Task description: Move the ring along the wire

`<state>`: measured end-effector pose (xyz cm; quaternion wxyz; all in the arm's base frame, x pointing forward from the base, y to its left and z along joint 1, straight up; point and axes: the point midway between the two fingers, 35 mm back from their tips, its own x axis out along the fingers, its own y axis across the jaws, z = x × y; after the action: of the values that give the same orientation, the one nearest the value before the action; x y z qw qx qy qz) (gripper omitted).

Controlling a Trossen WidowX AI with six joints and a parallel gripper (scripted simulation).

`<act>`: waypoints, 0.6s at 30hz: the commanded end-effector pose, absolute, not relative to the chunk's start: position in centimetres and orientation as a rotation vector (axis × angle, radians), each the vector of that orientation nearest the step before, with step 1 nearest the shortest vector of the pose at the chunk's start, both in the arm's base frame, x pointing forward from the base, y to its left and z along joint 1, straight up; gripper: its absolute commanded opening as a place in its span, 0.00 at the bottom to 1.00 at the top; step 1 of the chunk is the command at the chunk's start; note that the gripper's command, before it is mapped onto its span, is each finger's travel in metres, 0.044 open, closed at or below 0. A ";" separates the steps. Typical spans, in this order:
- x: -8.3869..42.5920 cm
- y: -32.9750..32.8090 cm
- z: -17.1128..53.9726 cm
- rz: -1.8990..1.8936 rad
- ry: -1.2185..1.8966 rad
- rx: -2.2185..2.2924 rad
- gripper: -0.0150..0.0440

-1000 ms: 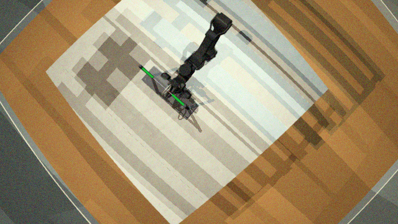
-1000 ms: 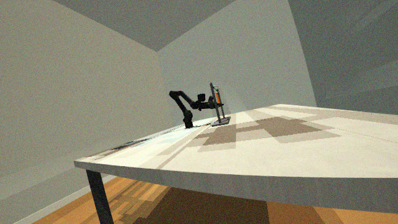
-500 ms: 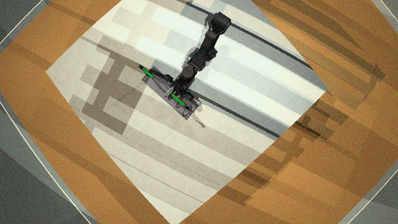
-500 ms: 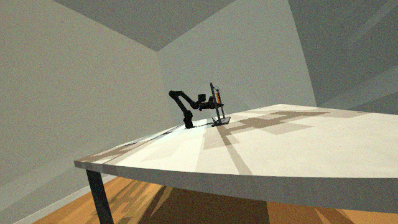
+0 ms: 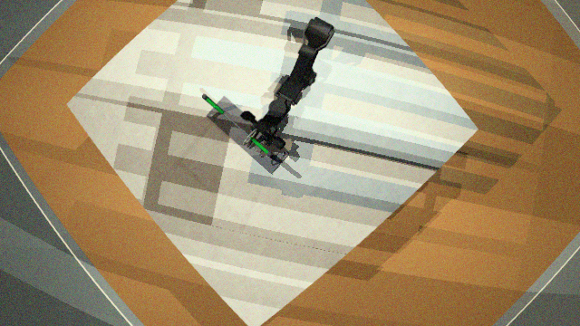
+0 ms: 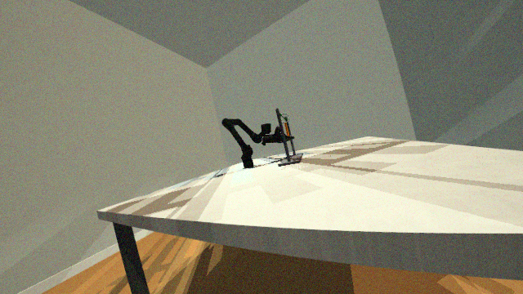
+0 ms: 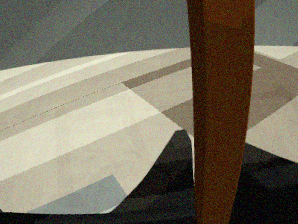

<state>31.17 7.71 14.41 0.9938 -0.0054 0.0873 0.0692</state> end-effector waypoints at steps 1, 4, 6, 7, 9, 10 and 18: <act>31.2 8.0 14.5 0.134 0.174 -0.007 0.00; 31.2 8.3 14.5 0.135 0.174 -0.007 0.00; 31.2 8.5 14.5 0.135 0.174 -0.007 0.00; 31.2 8.6 14.5 0.135 0.174 -0.007 0.00; 31.1 8.8 14.5 0.135 0.175 -0.007 0.00; 31.1 8.9 14.5 0.135 0.175 -0.007 0.00; 31.0 9.7 14.5 0.136 0.178 -0.006 0.00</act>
<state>30.90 9.48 14.36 0.9935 -0.0050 0.0894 0.0703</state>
